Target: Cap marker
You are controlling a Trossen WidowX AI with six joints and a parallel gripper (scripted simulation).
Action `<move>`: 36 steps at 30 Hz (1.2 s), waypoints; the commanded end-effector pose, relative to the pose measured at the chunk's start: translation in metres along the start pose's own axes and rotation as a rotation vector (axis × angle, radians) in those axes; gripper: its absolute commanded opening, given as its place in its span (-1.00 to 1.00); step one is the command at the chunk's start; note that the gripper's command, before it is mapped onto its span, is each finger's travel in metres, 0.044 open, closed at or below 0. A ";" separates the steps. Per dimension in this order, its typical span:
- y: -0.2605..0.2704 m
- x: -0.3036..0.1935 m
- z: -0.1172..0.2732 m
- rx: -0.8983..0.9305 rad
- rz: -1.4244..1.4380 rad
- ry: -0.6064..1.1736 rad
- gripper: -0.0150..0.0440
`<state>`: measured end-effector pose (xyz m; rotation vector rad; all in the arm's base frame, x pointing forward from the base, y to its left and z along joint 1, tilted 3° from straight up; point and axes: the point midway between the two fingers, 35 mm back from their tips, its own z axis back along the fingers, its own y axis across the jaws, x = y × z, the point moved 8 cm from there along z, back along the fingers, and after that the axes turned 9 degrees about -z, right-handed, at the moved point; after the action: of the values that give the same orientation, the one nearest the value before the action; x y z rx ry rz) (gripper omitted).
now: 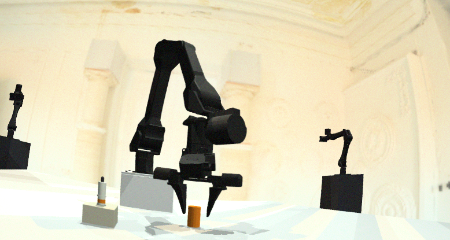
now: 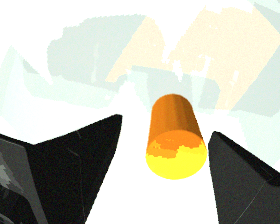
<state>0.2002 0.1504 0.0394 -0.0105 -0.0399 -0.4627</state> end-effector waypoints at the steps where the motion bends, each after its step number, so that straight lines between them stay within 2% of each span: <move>1: -0.003 -0.001 -0.008 -0.010 0.005 -0.001 0.33; 8: -0.004 -0.001 -0.016 -0.010 0.005 -0.001 0.33; 11: -0.004 -0.001 -0.016 -0.010 0.005 -0.001 0.07; 22: -0.002 -0.002 -0.016 -0.010 0.005 -0.001 -0.18; 26: -0.002 -0.001 -0.011 -0.010 0.005 -0.001 -0.49; 36: 0.000 -0.001 0.012 -0.009 0.005 -0.001 -0.49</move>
<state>0.1965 0.1490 0.0426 -0.0283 -0.0287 -0.4550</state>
